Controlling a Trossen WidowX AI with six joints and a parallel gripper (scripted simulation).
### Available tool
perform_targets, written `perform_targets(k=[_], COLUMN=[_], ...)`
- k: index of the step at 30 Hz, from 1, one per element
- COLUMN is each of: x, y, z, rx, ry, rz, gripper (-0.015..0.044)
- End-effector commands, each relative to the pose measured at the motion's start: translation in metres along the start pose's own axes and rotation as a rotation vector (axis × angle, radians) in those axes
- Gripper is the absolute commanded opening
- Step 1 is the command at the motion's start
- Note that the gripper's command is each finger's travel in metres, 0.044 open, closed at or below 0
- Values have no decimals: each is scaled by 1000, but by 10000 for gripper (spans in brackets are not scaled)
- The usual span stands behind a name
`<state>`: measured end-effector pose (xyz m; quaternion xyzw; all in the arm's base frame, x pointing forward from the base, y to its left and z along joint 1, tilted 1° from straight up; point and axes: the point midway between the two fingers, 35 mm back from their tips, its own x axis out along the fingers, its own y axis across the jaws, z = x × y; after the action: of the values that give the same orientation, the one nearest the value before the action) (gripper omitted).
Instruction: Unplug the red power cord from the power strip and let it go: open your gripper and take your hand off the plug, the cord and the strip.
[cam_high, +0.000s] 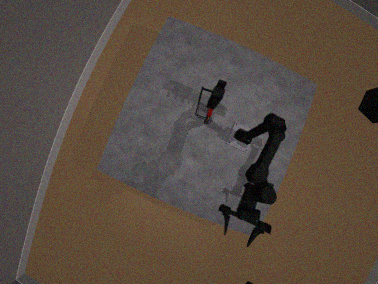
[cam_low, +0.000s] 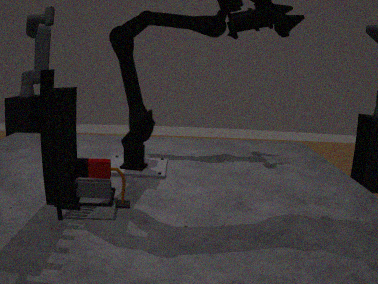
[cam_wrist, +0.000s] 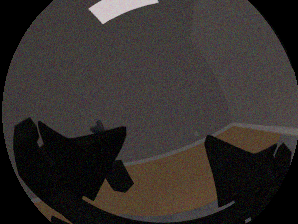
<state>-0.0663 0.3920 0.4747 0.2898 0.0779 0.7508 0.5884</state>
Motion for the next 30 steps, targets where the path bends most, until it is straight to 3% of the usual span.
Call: perform_targets(k=[1, 9, 19, 30], x=[0, -18, -108, -274], y=[-3, -129, -280, -369], z=[0, -15, -18, -19], rx=[-9, -364, -748, -844], ry=[3, 203, 668, 1342], rz=[-8, -330, -681, -792], gripper=[374, 164, 160, 160])
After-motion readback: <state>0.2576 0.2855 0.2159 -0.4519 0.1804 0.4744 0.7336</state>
